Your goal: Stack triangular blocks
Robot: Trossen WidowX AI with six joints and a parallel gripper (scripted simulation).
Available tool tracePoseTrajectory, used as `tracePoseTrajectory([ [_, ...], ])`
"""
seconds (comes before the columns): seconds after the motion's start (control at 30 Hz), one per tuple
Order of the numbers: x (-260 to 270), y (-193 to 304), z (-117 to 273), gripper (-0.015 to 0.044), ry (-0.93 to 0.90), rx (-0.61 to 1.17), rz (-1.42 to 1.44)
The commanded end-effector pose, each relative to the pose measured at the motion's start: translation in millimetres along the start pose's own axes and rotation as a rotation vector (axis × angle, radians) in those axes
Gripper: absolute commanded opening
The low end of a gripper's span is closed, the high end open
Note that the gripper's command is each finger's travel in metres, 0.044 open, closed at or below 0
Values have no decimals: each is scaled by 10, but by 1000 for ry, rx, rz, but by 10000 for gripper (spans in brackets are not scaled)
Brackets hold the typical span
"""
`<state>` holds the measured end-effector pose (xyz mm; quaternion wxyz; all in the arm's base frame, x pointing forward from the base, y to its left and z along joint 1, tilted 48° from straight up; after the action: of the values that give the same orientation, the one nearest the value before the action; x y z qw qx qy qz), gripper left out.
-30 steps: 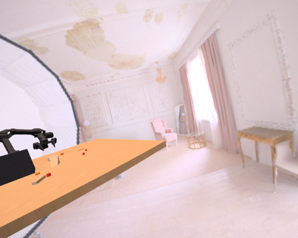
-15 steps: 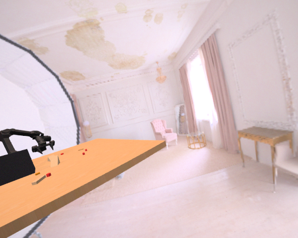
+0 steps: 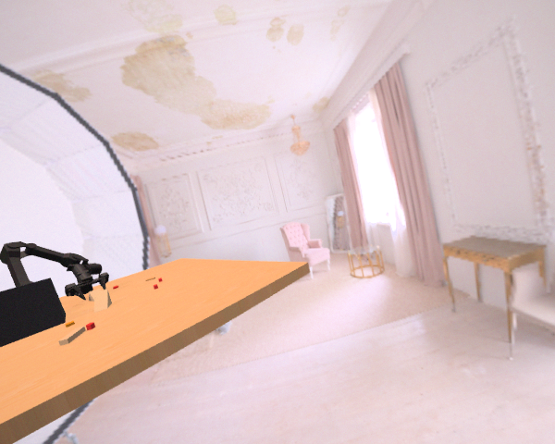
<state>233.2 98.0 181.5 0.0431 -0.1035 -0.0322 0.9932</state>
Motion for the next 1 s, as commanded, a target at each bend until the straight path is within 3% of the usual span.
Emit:
tracePoseTrajectory([
  [0.0, 14, 8, -96, 440, -6, -1, 0],
  [0.83, 0, -2, -88, 440, -6, -1, 0],
  [0.97, -2, -1, -74, 335, -2, 1, -1],
])
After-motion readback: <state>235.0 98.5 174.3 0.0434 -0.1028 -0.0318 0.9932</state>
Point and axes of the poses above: the point midway between the two fingers, 35 mm back from their tips, its own z axis back along the fingers, its own x axis across the jaws, y = z × x, the point moved 6 cm from there along z, back along the fingers, and after that the axes turned 9 degrees about -z, right-handed, at the moved point
